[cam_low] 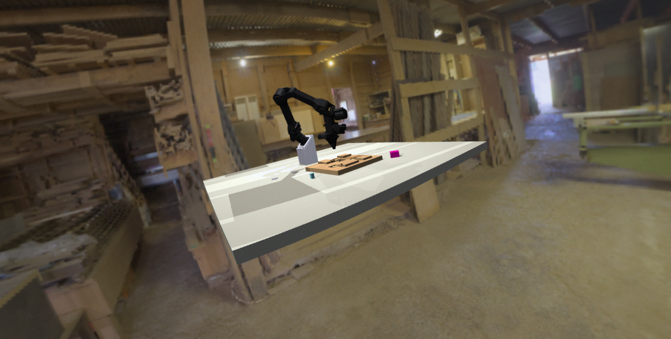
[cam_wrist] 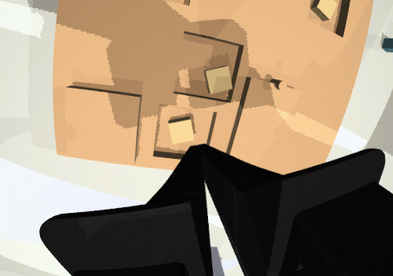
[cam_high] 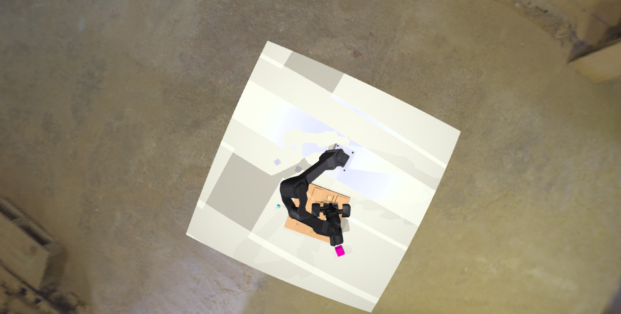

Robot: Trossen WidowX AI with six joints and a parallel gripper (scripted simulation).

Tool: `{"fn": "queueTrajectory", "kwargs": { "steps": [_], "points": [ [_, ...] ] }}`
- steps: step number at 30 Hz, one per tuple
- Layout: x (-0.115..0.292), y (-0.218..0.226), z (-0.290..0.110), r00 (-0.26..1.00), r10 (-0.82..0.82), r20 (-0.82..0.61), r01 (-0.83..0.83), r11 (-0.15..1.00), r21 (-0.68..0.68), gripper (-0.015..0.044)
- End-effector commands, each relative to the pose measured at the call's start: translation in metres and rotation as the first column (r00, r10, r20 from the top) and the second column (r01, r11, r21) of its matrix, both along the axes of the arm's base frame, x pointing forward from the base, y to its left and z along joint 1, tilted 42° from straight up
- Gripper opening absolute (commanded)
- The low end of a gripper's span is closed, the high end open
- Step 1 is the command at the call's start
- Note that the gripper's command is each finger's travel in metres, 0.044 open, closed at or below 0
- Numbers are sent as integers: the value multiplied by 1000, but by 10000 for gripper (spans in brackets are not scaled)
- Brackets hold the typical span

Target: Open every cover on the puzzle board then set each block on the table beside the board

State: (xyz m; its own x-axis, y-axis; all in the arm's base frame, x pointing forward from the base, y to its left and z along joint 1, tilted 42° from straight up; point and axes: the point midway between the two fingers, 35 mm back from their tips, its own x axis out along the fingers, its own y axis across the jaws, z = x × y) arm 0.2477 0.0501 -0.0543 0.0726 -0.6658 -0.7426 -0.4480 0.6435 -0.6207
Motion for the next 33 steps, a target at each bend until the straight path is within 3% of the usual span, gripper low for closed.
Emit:
{"fn": "queueTrajectory", "kwargs": {
  "steps": [1, 15, 33],
  "points": [
    [-12, -2, -1, 1000, 17, -16, -17, 1000, 2, 0],
    [-10, -34, -38, 1000, 17, -15, -17, 1000, 0, 0],
    [-10, -43, -47, 1000, 17, -15, -17, 1000, 0, 0]
  ]
}}
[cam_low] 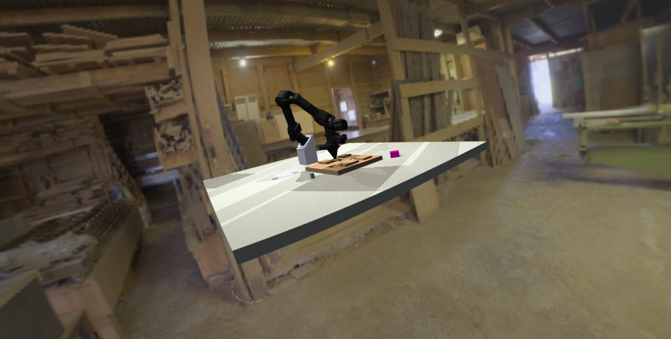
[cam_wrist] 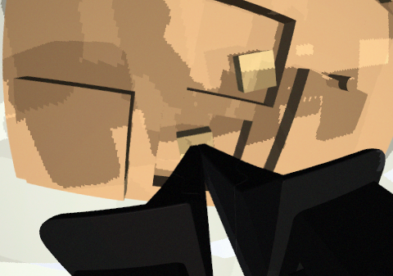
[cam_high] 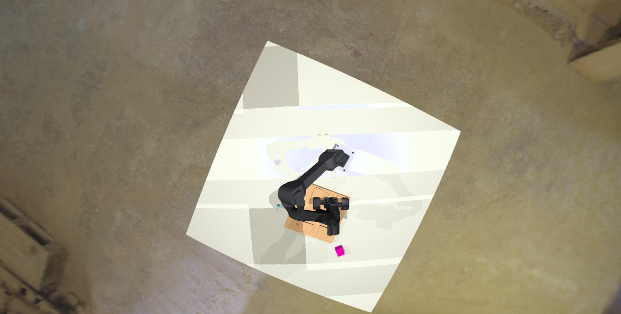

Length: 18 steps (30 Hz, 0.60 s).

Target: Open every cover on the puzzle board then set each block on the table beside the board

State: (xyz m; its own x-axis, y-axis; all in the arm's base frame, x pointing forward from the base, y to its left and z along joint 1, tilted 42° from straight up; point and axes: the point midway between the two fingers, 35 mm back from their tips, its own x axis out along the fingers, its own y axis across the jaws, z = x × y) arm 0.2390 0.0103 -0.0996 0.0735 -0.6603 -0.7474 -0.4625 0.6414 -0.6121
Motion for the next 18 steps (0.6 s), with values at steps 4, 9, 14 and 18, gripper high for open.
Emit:
{"fn": "queueTrajectory", "kwargs": {
  "steps": [4, 9, 14, 18],
  "points": [
    [-1, -4, -2, 1000, 4, -5, -4, 1000, -7, 0],
    [-2, -7, -3, 1000, 4, -5, -4, 1000, -7, 0],
    [-3, -7, -3, 1000, 4, -5, -4, 1000, -7, 0],
    [-3, -7, -3, 1000, 4, -5, -4, 1000, -7, 0]
  ]
}}
